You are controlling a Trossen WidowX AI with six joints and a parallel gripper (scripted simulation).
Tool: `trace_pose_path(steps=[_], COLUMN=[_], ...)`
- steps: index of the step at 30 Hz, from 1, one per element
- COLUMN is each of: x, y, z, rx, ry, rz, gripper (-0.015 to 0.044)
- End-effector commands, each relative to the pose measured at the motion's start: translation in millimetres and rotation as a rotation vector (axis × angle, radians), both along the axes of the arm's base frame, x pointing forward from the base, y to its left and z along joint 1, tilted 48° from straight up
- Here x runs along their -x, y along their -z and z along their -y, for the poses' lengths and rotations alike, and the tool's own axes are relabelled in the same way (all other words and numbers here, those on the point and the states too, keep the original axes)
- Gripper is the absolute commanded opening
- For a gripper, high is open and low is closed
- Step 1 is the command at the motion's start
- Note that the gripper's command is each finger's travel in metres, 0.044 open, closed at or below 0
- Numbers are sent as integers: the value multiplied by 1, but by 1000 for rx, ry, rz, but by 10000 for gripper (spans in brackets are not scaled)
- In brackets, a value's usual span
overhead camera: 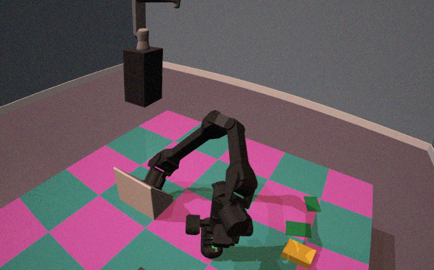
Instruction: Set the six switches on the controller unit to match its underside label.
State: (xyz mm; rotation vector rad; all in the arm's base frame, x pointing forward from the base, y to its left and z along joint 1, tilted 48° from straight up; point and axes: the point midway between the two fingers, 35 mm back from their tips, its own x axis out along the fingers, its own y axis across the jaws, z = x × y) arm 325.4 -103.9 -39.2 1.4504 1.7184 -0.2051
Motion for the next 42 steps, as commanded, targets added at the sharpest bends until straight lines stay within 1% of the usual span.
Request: trace_pose_path(steps=[1,19,39,42], x=[1,0,0,0], y=[5,22,22,7], z=[-7,-26,-26,-9], rx=[-8,-9,-9,-6], ry=[5,4,4,2], rz=[-8,-7,-7,-6], gripper=[0,0,0,0])
